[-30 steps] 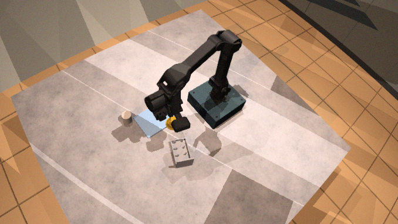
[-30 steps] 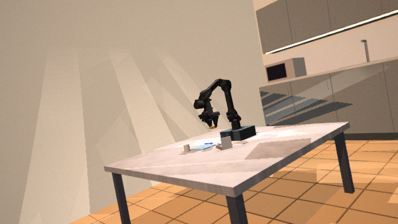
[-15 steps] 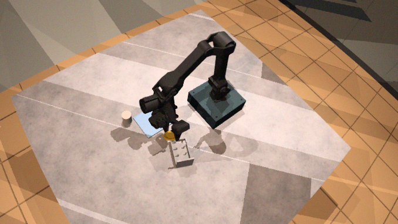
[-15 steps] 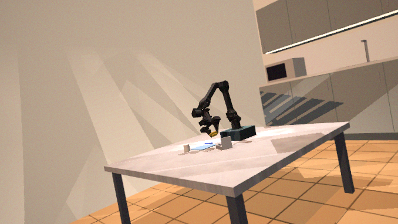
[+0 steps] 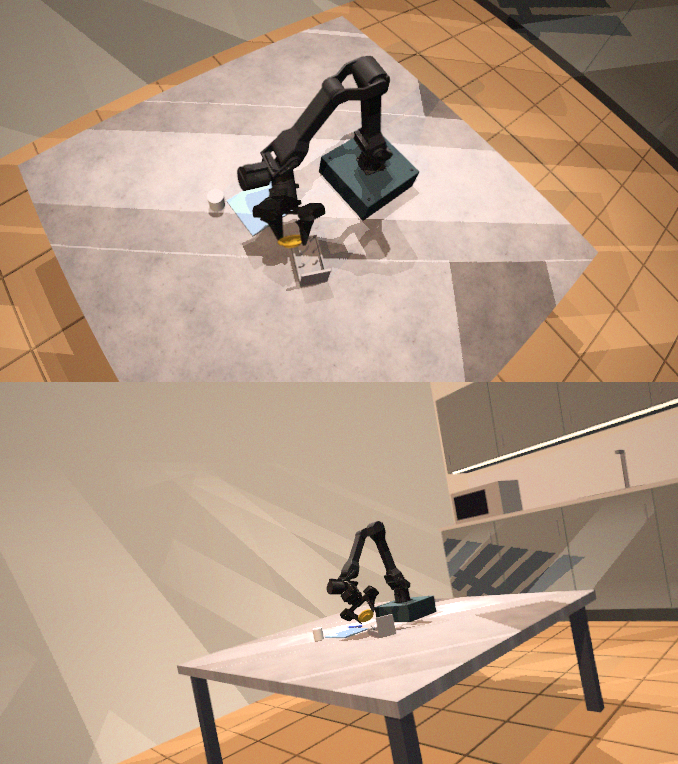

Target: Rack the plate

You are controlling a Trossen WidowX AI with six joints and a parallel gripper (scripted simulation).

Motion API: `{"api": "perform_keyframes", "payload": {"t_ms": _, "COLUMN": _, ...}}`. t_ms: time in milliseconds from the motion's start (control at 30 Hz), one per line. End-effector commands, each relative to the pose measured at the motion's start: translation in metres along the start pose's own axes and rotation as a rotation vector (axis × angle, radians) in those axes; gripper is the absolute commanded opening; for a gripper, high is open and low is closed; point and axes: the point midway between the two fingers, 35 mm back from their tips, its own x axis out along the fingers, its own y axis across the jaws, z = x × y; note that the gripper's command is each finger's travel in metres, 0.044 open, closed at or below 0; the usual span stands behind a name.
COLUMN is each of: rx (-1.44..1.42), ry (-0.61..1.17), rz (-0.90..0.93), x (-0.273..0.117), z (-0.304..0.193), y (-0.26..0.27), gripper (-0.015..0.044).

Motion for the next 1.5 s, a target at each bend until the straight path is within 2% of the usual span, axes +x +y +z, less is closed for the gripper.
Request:
{"api": "perform_keyframes", "payload": {"t_ms": 0, "rx": -0.097, "ry": -0.07, "rz": 0.058, "x": 0.003, "z": -0.004, "y": 0.0, "gripper": 0.0}}
{"api": "perform_keyframes", "payload": {"t_ms": 433, "rx": -0.42, "ry": -0.317, "rz": 0.178, "x": 0.001, "z": -0.02, "y": 0.004, "gripper": 0.0}}
{"api": "perform_keyframes", "payload": {"t_ms": 867, "rx": -0.755, "ry": -0.593, "rz": 0.223, "x": -0.015, "z": -0.042, "y": 0.022, "gripper": 0.0}}
{"api": "perform_keyframes", "payload": {"t_ms": 1467, "rx": -0.771, "ry": -0.603, "rz": 0.223, "x": -0.009, "z": -0.045, "y": 0.019, "gripper": 0.0}}
